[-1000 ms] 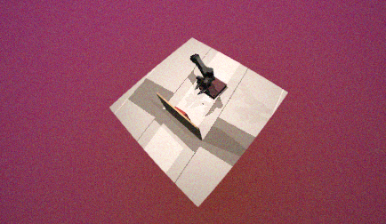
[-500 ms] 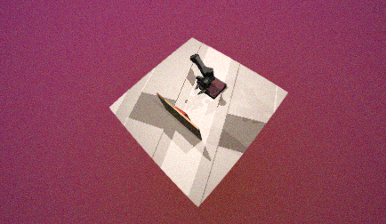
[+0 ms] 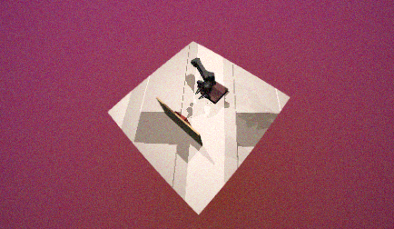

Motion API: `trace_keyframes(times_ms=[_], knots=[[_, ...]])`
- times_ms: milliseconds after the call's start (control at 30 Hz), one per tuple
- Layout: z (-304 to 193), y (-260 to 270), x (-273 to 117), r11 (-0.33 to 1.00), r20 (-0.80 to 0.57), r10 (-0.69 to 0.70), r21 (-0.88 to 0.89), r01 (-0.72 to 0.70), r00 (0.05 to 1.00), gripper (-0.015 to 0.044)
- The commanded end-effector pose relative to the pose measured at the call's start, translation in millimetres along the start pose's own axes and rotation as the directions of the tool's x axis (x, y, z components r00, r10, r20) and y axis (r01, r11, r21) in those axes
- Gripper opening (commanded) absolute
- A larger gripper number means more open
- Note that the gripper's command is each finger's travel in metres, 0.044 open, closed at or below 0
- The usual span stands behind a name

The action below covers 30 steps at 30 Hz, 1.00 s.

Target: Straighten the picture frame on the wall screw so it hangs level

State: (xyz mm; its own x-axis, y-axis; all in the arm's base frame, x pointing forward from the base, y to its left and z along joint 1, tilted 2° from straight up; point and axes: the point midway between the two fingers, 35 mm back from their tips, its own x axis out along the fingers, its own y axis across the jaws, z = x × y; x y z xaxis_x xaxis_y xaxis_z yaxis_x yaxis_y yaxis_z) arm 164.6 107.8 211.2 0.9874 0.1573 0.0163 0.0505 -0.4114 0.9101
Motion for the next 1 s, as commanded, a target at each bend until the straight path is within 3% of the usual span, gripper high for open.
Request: trace_keyframes(times_ms=[0,467,967], knots=[[-0.3,-0.4,0.8,1.0,0.0,0.0,0.0,0.0,1.0,0.026],[21.4,-30.4,78.2,1.0,-0.001,0.011,0.001,-0.011,1.0,0.026],[14.7,-36.5,83.5,1.0,0.0,0.011,0.002,-0.011,1.0,0.026]])
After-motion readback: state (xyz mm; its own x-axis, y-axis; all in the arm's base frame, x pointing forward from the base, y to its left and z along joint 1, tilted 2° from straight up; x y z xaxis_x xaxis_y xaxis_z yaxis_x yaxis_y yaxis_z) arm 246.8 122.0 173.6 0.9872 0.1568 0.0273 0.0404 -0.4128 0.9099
